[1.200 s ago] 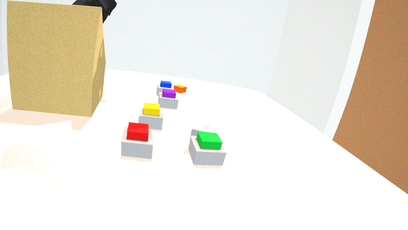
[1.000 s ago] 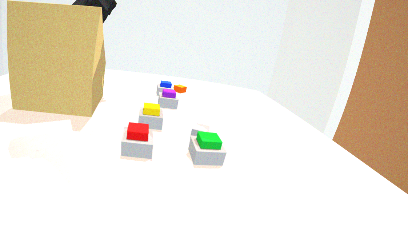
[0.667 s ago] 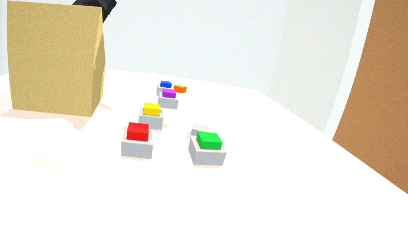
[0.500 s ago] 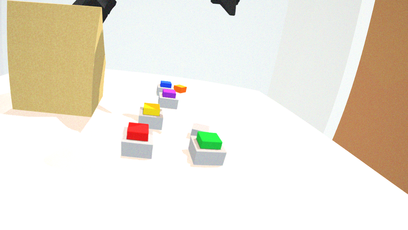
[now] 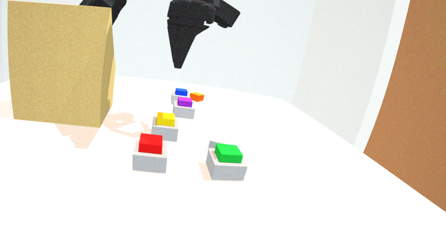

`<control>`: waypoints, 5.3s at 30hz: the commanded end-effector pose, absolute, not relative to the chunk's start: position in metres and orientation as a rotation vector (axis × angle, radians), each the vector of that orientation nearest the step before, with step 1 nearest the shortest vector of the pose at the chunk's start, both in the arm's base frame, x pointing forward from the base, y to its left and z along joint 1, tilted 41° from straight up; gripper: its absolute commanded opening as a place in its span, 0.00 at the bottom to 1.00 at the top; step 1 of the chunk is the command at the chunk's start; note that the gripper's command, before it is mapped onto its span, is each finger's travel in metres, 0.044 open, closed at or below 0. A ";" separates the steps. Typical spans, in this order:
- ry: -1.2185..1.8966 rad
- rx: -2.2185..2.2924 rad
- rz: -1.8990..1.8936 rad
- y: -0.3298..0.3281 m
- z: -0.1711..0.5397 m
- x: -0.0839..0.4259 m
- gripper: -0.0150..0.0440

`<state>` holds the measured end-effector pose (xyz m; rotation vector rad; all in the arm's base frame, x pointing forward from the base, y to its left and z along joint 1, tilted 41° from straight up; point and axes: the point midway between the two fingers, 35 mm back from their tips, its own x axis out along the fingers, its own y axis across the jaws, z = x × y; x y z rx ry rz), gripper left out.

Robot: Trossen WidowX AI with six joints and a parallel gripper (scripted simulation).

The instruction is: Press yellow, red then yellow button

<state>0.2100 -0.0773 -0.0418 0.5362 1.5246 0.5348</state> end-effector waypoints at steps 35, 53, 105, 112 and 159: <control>1.515 0.554 0.558 -0.021 -0.102 0.205 0.29; 1.514 0.555 0.559 -0.009 -0.116 0.204 0.29; 1.518 0.546 0.549 -0.152 -0.109 0.183 0.29; 1.516 0.547 0.551 -0.111 -0.156 0.182 0.29; 1.516 0.548 0.552 -0.090 -0.181 0.181 0.29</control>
